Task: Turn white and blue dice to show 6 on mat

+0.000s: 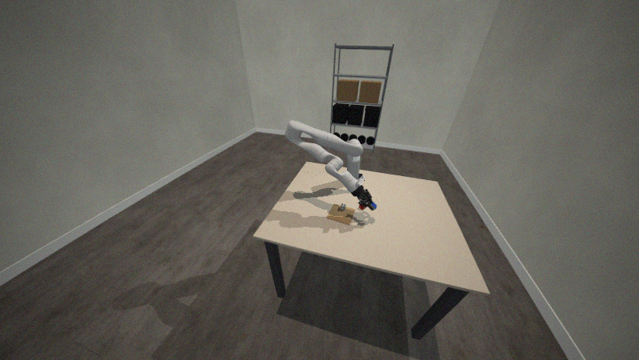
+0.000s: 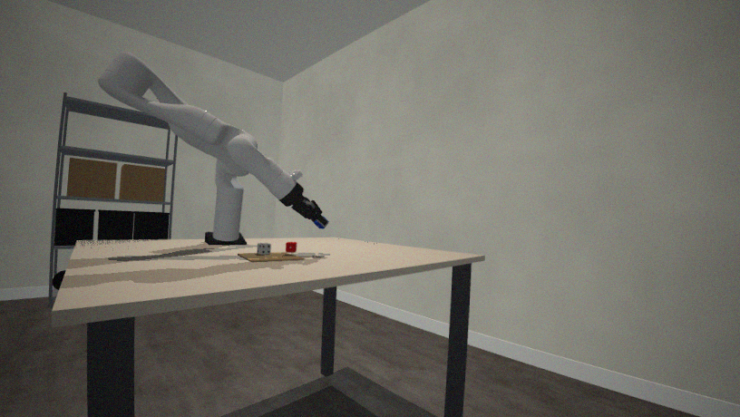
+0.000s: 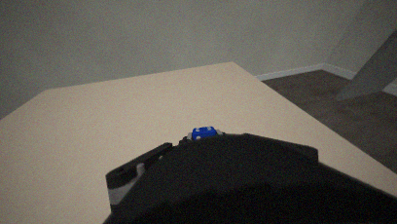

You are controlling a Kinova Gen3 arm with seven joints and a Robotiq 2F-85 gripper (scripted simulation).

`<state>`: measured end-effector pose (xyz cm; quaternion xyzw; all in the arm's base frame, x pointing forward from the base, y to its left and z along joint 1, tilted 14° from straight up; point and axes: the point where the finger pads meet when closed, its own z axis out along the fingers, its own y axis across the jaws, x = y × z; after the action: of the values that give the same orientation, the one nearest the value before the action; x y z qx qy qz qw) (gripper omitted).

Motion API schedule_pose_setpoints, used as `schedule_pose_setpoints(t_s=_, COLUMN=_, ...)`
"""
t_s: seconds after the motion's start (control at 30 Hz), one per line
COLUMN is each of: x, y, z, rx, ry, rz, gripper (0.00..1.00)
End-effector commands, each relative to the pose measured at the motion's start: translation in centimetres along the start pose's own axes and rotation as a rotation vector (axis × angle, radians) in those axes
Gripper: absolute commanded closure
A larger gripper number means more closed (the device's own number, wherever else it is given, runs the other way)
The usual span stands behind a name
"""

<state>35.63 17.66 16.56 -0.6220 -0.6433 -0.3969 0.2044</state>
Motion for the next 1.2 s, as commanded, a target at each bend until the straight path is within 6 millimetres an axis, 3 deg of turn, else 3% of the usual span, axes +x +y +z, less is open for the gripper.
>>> schedule_pose_setpoints(t_s=0.0, x=0.0, y=0.0, z=-0.1, rx=-0.006, ry=0.074, rz=0.031, gripper=0.74)
schedule_pose_setpoints(t_s=0.8, x=-0.1, y=0.0, z=-0.1, rx=-0.010, ry=0.180, rz=0.030, gripper=0.74)
schedule_pose_setpoints(t_s=1.17, x=-1.2, y=0.0, z=0.8, rx=-0.010, ry=0.180, rz=0.030, gripper=0.74)
